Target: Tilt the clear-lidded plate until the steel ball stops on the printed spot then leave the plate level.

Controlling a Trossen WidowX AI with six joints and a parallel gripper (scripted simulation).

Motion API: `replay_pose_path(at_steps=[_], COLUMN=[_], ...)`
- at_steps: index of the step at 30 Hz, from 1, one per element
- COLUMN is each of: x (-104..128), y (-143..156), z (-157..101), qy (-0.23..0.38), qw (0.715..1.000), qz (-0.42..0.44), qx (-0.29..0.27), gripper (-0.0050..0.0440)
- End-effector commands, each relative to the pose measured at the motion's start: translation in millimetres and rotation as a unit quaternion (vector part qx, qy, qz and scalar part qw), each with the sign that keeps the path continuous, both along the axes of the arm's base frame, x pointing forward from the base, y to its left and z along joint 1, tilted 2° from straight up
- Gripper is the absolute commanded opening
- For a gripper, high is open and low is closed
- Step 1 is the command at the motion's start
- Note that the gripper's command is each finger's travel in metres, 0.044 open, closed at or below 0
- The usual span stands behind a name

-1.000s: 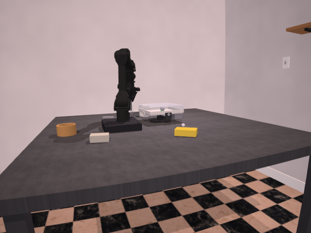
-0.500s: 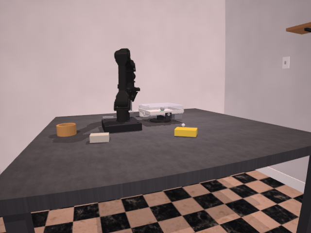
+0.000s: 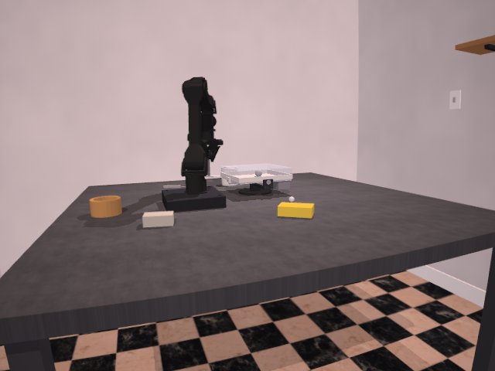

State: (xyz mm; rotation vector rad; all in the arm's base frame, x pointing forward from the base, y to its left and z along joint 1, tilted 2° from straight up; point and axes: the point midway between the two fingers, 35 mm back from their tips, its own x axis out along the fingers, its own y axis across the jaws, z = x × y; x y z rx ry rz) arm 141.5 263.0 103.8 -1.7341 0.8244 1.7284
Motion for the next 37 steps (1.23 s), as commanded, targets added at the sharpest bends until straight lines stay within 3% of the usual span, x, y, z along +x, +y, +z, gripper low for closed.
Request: replay_pose_path(at_steps=[1, 37], x=[0, 2], y=[0, 2], z=[6, 59], qy=[0.003, 0.003], qw=[1.000, 1.000], qz=[0.001, 0.001], qx=[0.005, 0.005], gripper=[0.0300, 0.0300])
